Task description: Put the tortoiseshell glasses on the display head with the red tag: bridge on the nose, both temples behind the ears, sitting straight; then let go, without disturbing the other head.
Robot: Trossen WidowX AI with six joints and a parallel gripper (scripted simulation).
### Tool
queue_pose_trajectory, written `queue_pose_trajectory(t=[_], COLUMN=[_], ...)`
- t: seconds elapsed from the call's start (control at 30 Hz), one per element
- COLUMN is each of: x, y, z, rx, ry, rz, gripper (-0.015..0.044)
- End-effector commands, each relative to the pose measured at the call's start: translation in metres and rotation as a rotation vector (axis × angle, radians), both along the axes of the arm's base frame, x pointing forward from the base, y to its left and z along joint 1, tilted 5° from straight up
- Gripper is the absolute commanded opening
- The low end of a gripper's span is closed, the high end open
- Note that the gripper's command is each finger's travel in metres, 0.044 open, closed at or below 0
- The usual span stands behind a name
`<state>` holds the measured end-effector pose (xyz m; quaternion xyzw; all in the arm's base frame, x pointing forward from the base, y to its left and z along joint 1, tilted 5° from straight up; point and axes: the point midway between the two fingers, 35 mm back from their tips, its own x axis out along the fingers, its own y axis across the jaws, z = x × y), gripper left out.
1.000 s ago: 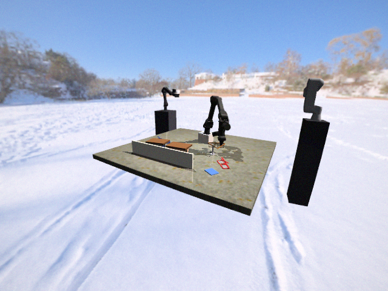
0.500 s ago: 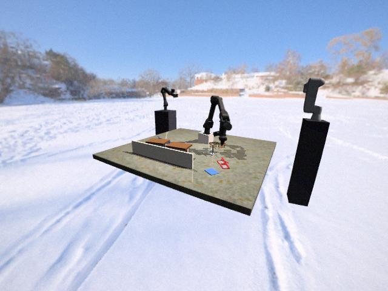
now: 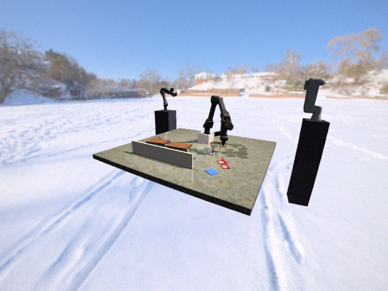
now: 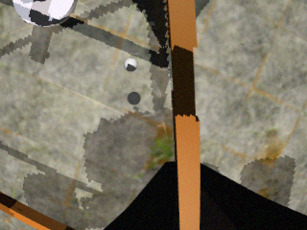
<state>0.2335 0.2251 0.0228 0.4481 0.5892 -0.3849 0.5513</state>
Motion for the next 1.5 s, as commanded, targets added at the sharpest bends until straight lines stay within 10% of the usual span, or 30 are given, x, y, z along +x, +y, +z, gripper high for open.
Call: queue_pose_trajectory(t=[0.0, 1.47], x=[-0.002, -0.006], y=[0.003, 0.008], z=[0.0, 0.001], rx=[0.0, 0.001], ry=[-0.002, -0.001], rz=[-0.002, -0.002], gripper=[0.0, 0.0])
